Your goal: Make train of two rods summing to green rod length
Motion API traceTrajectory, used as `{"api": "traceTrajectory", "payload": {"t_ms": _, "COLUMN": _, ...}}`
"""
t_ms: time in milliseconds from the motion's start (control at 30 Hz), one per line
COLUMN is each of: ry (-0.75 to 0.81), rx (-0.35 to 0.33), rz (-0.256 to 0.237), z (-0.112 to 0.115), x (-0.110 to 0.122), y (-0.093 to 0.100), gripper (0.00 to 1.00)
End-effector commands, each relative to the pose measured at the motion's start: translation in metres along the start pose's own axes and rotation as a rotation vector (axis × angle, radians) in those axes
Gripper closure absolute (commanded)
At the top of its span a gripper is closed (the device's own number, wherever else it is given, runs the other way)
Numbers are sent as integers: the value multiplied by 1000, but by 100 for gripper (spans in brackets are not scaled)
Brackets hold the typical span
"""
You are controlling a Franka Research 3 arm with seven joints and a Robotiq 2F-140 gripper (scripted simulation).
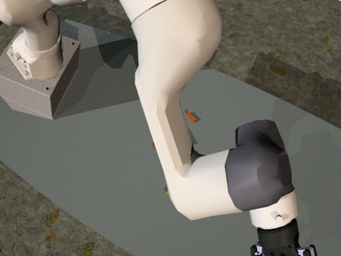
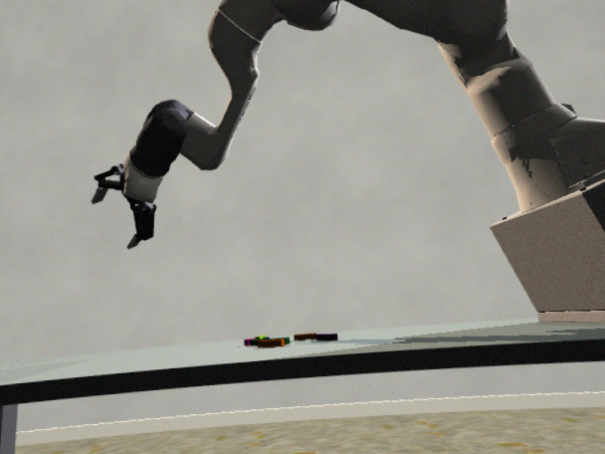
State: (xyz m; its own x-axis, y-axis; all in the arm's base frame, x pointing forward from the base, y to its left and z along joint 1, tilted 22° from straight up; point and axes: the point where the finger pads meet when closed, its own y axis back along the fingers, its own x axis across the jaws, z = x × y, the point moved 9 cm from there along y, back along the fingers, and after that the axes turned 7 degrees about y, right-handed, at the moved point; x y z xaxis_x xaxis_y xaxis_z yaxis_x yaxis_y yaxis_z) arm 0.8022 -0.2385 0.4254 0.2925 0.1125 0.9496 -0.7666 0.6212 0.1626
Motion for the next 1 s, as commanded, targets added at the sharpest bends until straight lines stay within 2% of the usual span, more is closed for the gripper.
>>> {"api": "traceTrajectory", "payload": {"t_ms": 0, "ry": 0, "rx": 0, "rz": 0, "z": 0, "x": 0, "y": 0, "gripper": 0}}
{"api": "traceTrajectory", "payload": {"t_ms": 633, "ry": -3, "rx": 3, "rz": -9, "z": 0, "x": -3, "y": 1, "gripper": 0}}
{"api": "traceTrajectory", "payload": {"t_ms": 700, "ry": -13, "rx": 13, "rz": -38, "z": -2, "x": -15, "y": 3, "gripper": 0}}
{"api": "traceTrajectory", "payload": {"t_ms": 800, "ry": -43, "rx": 45, "rz": -125, "z": -7, "x": -47, "y": 11, "gripper": 0}}
{"api": "traceTrajectory", "payload": {"t_ms": 967, "ry": -82, "rx": 90, "rz": -235, "z": -16, "x": -87, "y": 27, "gripper": 0}}
